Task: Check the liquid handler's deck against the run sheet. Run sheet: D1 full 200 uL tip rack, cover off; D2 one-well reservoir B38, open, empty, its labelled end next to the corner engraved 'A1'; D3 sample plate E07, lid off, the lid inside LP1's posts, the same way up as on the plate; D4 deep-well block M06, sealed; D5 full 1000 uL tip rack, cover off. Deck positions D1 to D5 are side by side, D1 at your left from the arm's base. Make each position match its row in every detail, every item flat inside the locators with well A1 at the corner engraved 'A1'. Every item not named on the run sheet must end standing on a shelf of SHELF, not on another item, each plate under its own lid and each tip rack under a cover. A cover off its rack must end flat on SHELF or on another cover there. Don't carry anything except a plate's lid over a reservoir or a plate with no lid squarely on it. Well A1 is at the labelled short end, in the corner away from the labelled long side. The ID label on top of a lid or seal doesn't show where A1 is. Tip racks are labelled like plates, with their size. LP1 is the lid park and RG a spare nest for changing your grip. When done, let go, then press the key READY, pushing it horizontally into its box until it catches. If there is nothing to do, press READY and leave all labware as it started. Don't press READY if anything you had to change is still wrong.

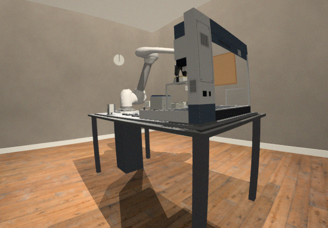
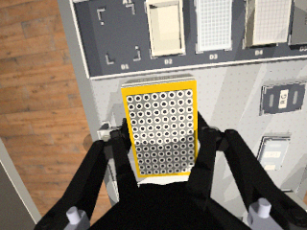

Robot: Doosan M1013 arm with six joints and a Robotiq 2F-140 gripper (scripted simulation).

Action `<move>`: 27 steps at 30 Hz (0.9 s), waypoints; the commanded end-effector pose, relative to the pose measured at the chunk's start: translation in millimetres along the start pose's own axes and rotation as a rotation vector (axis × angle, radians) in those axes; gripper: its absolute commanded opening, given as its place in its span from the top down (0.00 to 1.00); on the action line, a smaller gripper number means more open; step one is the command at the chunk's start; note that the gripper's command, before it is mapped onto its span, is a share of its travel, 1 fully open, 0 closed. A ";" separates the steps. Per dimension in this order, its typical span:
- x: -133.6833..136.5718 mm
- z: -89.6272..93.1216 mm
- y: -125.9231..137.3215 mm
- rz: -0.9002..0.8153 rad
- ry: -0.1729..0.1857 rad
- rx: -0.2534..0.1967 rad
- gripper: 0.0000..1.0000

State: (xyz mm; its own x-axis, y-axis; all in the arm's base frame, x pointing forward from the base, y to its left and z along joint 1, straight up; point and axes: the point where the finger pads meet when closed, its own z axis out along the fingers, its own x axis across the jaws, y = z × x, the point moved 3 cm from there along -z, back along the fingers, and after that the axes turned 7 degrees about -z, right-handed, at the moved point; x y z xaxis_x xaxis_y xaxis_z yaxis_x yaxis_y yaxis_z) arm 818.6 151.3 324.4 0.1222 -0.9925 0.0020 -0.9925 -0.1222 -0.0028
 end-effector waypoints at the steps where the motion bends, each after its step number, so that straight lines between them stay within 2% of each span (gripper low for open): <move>1: -12.5 -1.3 -1.9 0.000 0.000 0.002 0.90; 5: -19.1 -1.3 -2.8 0.000 0.000 0.002 0.90; 19: -88.4 -1.3 -12.2 0.004 -0.001 0.002 0.90; 25: -100.0 -1.3 -13.7 0.004 -0.001 0.002 0.90; 27: -98.7 -1.3 -23.6 0.004 -0.001 0.002 0.90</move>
State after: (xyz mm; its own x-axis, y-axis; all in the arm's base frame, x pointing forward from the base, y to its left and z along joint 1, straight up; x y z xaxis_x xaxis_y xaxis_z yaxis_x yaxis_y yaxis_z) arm 823.0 252.3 324.6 0.1185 -0.9929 0.0021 -0.9929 -0.1186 -0.0033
